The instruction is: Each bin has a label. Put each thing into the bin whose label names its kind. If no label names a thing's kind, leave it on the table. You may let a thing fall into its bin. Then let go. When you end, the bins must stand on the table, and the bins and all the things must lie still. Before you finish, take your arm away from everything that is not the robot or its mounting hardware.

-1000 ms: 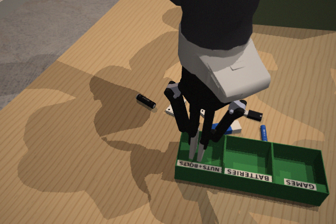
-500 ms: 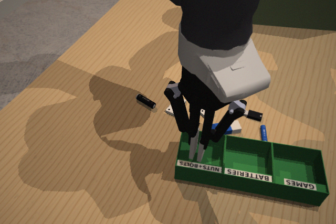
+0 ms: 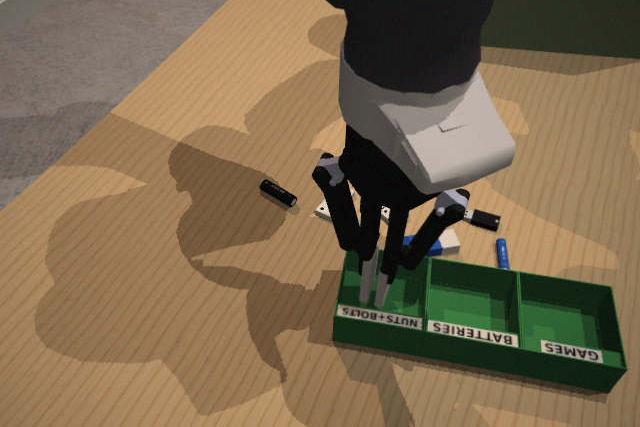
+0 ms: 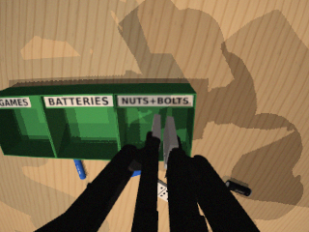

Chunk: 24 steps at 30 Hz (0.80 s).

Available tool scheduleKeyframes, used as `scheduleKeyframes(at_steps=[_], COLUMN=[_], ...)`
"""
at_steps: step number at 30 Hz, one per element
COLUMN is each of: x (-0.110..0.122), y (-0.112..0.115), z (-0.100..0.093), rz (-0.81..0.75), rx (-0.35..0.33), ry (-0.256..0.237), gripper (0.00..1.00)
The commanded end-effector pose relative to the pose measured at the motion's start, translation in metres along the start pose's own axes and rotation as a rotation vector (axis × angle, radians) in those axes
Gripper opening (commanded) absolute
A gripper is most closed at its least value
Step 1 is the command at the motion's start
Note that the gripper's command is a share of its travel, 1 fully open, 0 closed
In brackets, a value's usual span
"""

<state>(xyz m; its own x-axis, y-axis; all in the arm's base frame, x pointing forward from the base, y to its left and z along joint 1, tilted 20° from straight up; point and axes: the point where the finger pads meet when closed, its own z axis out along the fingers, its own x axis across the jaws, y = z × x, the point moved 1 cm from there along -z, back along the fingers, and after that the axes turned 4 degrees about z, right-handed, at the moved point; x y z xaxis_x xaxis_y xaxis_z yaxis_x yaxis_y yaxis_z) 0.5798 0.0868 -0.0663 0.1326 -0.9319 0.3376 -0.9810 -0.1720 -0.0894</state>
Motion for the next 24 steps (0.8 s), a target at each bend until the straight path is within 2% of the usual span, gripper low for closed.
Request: scheduleKeyframes(at_steps=[1, 19, 24], x=[-0.001, -0.001, -0.001], y=[-0.001, -0.001, -0.001], z=[-0.006, -0.027, -0.043], rz=[0.001, 0.001, 0.001], rx=[0.002, 0.002, 0.002], ry=[0.0, 0.0, 0.0], gripper=[0.05, 0.05, 0.05])
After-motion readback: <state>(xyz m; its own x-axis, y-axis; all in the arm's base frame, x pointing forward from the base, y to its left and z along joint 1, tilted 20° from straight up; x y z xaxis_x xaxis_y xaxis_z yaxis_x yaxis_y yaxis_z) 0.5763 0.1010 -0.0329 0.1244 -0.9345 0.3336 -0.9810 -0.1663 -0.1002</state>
